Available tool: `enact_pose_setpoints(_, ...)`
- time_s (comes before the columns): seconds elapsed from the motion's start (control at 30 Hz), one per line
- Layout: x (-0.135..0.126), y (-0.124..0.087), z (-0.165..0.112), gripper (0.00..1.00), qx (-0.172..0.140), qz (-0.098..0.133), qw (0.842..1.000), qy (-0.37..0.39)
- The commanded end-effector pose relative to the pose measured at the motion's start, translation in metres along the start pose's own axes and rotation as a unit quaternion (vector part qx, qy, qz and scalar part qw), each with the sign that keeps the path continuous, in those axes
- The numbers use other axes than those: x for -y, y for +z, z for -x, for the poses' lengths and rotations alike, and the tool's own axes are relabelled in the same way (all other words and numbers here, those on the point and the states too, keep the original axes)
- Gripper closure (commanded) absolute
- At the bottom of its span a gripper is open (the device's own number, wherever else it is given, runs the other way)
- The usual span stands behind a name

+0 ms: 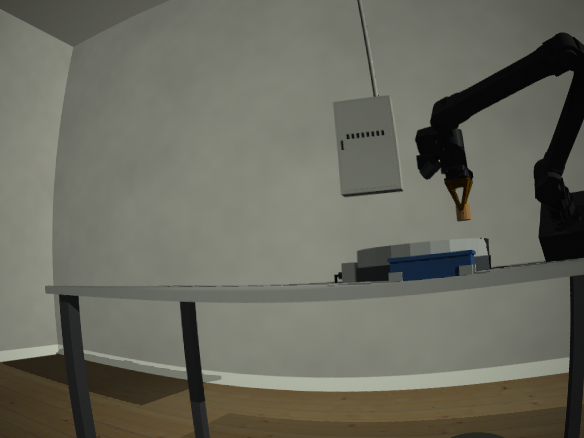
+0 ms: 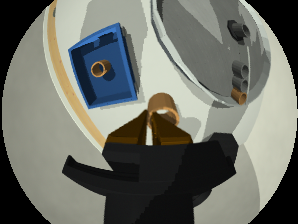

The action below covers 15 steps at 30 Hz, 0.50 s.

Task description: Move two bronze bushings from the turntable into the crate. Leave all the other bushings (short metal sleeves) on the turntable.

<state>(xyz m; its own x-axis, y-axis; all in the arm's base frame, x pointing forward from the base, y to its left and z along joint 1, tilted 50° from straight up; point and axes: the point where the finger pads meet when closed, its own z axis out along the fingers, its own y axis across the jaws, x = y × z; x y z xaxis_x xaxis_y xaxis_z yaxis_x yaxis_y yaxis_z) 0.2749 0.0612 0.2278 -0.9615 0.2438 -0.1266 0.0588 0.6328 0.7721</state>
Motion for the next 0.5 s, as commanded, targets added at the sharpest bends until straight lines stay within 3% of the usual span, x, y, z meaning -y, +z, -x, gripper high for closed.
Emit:
enact_pose_setpoints(0.0, -0.048, -0.005, 0.007, 1.00, 0.017, -0.007, 1.000, 0.024)
enact_pose_setpoints(0.27, -0.115, -0.006, 0.002, 1.00, 0.018, 0.000, 1.000, 0.024)
enact_pose_setpoints(0.33, -0.115, -0.006, 0.002, 1.00, 0.018, 0.000, 1.000, 0.024)
enact_pose_setpoints(0.37, -0.102, 0.009, -0.004, 1.00, -0.002, -0.009, 0.999, 0.047)
enact_pose_setpoints(0.47, -0.132, -0.003, 0.002, 1.00, 0.013, -0.001, 0.999, 0.029)
